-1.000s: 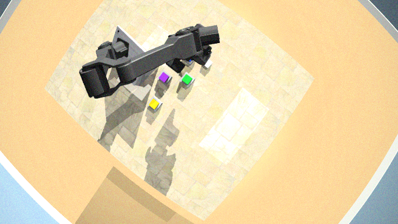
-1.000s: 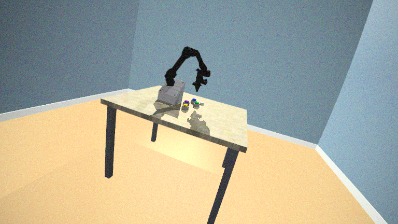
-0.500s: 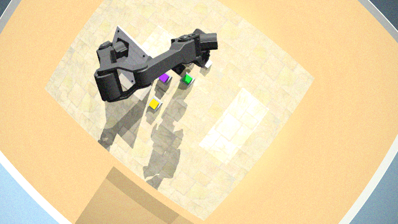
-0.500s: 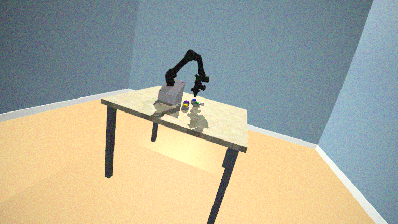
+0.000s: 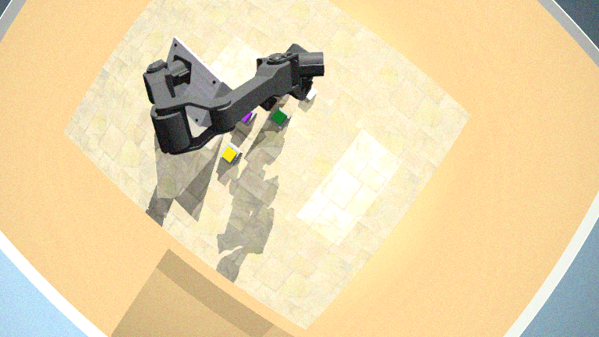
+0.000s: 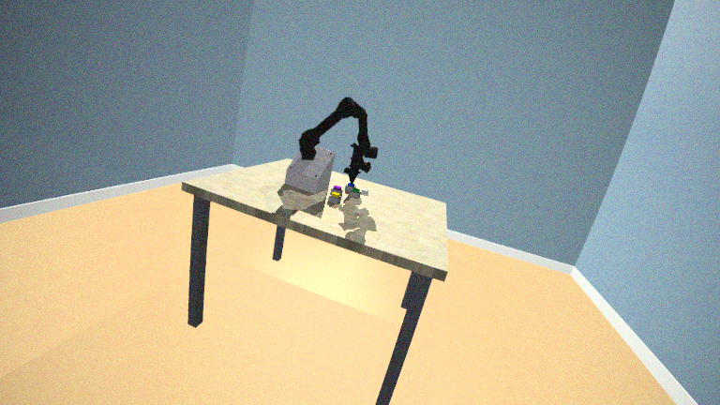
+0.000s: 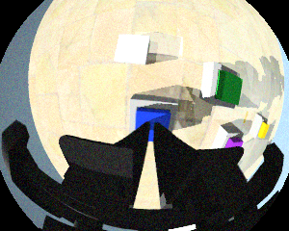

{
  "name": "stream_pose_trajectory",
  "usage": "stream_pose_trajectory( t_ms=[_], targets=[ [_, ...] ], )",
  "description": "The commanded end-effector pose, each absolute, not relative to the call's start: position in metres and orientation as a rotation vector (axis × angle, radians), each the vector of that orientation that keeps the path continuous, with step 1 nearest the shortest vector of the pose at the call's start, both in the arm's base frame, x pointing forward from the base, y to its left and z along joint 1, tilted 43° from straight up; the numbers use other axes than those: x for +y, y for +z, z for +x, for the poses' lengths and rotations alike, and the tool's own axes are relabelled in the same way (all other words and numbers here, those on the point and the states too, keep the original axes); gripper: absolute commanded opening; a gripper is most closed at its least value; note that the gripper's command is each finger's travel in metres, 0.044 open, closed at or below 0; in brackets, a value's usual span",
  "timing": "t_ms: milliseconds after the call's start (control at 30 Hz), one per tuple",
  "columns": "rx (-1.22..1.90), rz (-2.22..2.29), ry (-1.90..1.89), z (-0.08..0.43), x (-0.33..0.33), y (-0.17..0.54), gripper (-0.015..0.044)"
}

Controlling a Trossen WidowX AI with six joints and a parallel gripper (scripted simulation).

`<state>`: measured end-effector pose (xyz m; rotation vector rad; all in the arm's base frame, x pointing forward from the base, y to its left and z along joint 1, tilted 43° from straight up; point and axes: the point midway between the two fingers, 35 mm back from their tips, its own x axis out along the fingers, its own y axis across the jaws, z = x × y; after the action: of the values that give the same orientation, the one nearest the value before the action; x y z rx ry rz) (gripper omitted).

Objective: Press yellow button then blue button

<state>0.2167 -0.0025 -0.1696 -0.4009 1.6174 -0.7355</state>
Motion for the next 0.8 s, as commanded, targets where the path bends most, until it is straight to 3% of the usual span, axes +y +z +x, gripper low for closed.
stream_pose_trajectory(
  t_ms=[0,767],
  targets=[
    [1.623,-0.413,-0.736,0.2138,-0.0053,-0.1728,0.002],
    [1.62,-0.407,-0.735,0.2173,0.0022,-0.1647,0.002]
  ],
)
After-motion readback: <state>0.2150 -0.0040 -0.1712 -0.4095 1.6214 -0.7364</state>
